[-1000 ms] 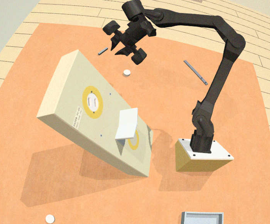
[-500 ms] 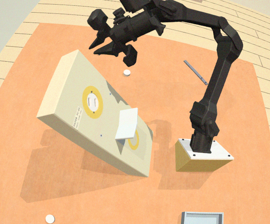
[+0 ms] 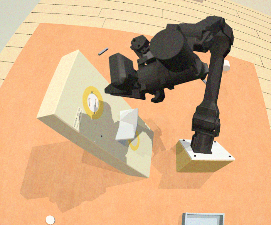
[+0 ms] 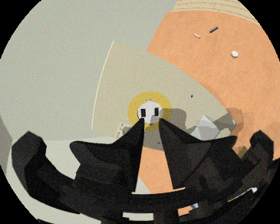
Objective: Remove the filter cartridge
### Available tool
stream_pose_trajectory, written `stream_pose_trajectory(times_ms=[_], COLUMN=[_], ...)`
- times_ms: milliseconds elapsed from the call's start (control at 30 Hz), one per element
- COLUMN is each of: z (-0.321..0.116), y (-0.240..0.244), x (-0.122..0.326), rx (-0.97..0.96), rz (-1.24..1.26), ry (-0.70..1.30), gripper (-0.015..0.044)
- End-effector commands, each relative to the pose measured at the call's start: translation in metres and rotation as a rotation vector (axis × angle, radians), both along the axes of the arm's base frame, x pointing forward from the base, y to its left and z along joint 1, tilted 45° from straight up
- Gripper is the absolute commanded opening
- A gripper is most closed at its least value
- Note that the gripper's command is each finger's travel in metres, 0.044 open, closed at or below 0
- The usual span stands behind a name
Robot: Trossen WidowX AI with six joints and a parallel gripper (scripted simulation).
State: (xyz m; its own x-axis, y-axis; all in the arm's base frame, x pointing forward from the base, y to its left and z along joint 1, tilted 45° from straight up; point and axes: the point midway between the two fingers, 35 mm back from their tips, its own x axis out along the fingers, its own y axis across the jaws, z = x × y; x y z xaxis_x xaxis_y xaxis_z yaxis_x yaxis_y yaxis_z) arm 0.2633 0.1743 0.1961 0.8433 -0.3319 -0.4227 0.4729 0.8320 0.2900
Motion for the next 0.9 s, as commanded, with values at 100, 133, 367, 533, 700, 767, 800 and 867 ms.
stream_pose_trajectory(times_ms=[100, 133, 367, 533, 700, 767, 800, 867], z=[-0.014, -0.014, -0.015, -0.019, -0.023, -0.024, -0.025, -0.026], y=[0.008, 0.008, 0.008, 0.006, 0.004, 0.003, 0.002, 0.001], x=[-0.018, -0.018, -0.017, -0.010, -0.003, 0.000, 0.001, 0.004], rx=[-0.111, -0.111, -0.110, -0.108, -0.106, -0.106, -0.106, -0.105], rz=[0.035, 0.035, 0.035, 0.033, 0.032, 0.032, 0.032, 0.032], ry=[-0.040, -0.040, -0.038, -0.034, -0.031, -0.030, -0.030, -0.030], gripper=[0.0088, 0.0088, 0.0088, 0.0088, 0.0088, 0.0088, 0.0088, 0.0088])
